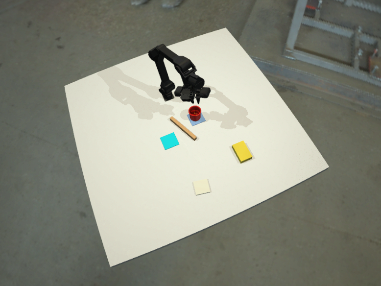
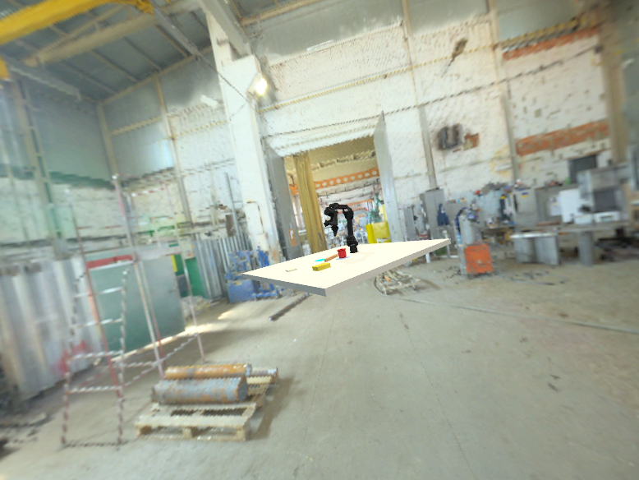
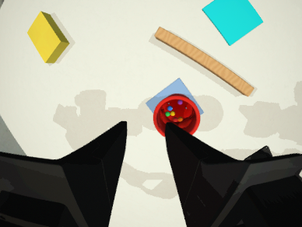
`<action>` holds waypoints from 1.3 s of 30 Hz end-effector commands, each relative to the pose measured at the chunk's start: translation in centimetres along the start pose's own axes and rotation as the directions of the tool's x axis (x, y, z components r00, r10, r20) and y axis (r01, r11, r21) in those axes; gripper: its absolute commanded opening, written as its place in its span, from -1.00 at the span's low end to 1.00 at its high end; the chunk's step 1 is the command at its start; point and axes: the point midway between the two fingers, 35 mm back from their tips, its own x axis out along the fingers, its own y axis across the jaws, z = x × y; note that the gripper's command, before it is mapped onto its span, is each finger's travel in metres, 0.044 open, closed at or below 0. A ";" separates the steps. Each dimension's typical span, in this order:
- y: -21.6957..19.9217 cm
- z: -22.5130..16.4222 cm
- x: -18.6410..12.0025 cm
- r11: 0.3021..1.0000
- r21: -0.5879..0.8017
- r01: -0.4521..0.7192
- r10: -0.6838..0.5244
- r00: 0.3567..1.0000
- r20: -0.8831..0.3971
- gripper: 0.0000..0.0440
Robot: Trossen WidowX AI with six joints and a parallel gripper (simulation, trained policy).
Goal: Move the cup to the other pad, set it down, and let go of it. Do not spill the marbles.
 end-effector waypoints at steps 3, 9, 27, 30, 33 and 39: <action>-1.2 -0.4 1.1 0.996 0.019 0.089 -0.088 0.995 -0.037 -0.36; -2.2 -0.8 2.0 0.984 0.031 0.174 -0.172 0.982 -0.074 -0.36; -4.6 -1.8 5.4 0.938 0.062 0.342 -0.333 0.934 -0.129 -0.25; -4.9 -2.0 6.0 0.930 0.065 0.362 -0.351 0.927 -0.134 -0.23; -5.2 -2.2 6.7 0.923 0.066 0.380 -0.368 0.919 -0.138 -0.21; -5.8 -2.6 7.9 0.910 0.065 0.409 -0.397 0.906 -0.145 -0.18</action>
